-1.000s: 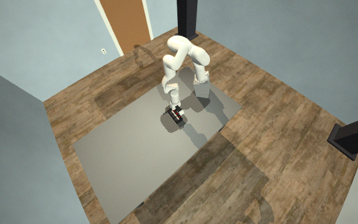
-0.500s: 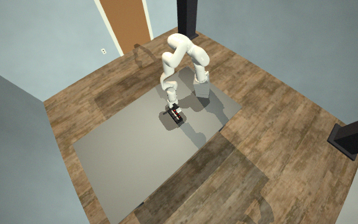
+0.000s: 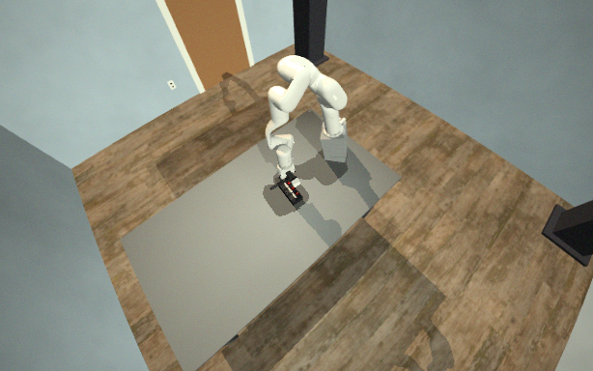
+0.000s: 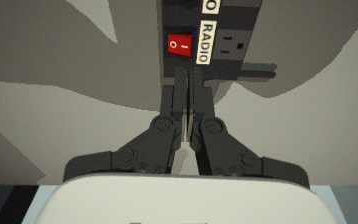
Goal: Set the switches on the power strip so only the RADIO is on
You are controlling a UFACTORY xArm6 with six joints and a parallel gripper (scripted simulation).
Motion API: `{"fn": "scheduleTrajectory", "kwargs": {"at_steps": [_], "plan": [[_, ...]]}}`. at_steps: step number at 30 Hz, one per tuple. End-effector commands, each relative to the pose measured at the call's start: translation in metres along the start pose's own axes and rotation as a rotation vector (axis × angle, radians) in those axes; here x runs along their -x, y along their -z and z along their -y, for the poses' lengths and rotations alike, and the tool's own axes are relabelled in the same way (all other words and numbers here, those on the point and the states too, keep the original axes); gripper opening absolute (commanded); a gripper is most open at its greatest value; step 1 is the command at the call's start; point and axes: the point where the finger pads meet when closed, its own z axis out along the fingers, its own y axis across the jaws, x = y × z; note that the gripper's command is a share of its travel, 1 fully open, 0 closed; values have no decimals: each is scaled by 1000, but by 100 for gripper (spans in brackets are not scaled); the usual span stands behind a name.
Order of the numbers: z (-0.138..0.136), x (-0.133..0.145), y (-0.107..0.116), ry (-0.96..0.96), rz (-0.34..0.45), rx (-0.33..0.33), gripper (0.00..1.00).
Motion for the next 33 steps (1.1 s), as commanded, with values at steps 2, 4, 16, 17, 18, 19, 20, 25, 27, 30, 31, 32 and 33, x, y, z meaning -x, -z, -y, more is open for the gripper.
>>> {"fn": "scheduleTrajectory", "kwargs": {"at_steps": [2, 4, 16, 17, 18, 19, 20, 25, 27, 30, 31, 32, 33], "plan": [[-1, 0, 1, 0, -1, 3, 0], [-1, 0, 1, 0, -1, 3, 0], [-1, 0, 0, 0, -1, 3, 0], [-1, 0, 0, 0, -1, 3, 0], [-1, 0, -1, 0, -1, 3, 0], [-1, 0, -1, 0, -1, 3, 0], [-1, 0, -2, 0, -1, 2, 0], [-2, 0, -5, 0, -1, 2, 0], [-2, 0, -6, 0, -1, 2, 0], [-2, 0, -8, 0, -1, 2, 0], [-2, 0, -9, 0, -1, 2, 0], [-2, 0, -10, 0, -1, 2, 0], [-2, 0, -11, 0, -1, 2, 0]]}}
